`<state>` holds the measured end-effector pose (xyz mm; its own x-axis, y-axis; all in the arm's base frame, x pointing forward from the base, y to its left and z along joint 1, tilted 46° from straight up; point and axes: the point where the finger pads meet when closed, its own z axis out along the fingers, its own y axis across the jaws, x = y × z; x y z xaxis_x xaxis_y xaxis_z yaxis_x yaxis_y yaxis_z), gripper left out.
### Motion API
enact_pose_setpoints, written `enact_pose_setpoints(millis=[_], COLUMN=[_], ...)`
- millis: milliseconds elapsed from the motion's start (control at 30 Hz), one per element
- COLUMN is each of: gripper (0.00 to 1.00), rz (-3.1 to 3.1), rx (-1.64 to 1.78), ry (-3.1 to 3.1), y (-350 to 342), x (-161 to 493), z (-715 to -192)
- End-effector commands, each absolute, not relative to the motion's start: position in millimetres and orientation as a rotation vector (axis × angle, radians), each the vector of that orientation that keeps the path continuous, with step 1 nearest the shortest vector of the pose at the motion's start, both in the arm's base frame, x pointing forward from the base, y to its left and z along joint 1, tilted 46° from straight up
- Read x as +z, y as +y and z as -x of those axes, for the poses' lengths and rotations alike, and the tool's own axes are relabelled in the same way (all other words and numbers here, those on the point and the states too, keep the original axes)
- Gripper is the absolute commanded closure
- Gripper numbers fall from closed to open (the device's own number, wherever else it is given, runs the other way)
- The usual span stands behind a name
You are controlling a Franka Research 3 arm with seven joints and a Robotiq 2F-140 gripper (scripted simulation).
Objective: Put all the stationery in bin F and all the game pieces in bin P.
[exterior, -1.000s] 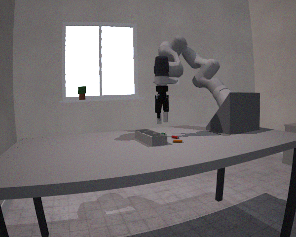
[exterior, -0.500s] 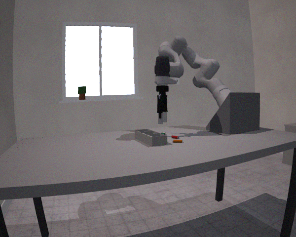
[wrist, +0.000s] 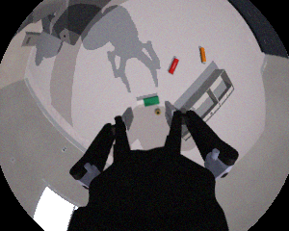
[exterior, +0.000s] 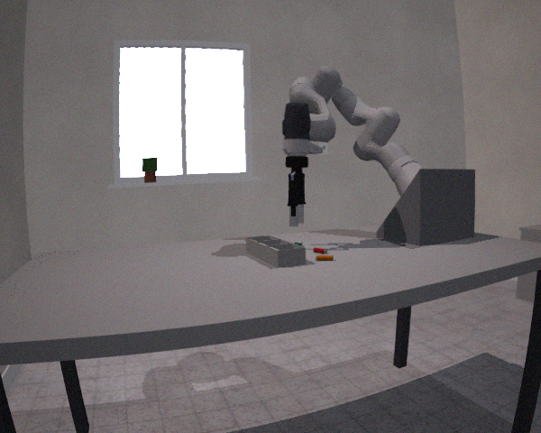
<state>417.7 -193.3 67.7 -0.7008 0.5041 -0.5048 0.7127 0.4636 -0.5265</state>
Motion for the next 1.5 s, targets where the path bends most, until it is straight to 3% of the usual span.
enact_pose_setpoints(millis=[0,1000,1467], gripper=[0.48,0.48,0.48], rz=[-1.019,-1.019,-1.019], rx=[-1.082,-1.082,-1.082], ry=[2.491,2.491,2.491], y=[-195,-196,-228], x=[70,71,35], z=[-418,-418,-417])
